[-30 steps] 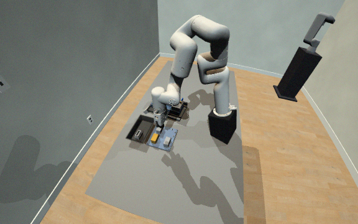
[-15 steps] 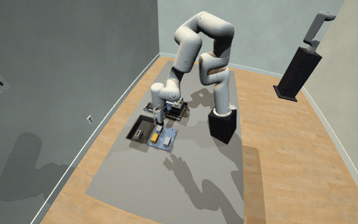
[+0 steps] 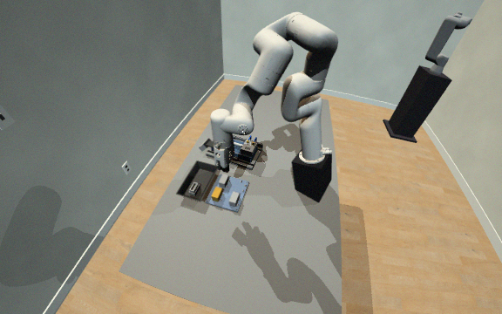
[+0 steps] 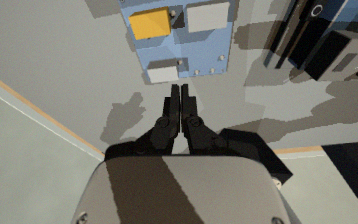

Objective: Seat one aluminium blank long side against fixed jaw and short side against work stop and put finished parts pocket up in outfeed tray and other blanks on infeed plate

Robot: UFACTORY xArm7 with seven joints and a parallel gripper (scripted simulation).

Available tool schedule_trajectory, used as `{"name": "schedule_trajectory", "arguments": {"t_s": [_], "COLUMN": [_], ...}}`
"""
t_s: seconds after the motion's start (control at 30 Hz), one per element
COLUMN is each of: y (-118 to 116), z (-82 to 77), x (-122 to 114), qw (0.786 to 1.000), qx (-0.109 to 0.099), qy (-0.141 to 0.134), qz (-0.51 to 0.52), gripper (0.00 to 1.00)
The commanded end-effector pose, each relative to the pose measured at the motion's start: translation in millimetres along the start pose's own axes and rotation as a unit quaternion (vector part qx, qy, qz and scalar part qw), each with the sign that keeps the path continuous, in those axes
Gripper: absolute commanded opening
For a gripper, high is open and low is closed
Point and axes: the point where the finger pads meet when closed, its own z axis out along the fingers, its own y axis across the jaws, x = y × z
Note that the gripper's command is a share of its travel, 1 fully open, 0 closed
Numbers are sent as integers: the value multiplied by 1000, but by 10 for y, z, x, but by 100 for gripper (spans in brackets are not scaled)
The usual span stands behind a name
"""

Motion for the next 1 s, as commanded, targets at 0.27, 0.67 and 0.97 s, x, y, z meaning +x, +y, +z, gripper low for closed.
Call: {"name": "schedule_trajectory", "arguments": {"t_s": [0.27,0.67,0.97], "y": [-12,-203,-162], "z": [-87,-90,-93], "x": [29,988,1510], "qw": [1000,1000,1000], "qx": [1,1,1], "qy": [1,0,1], "qz": [0,-2,-1], "gripper": [0,0,0]}}
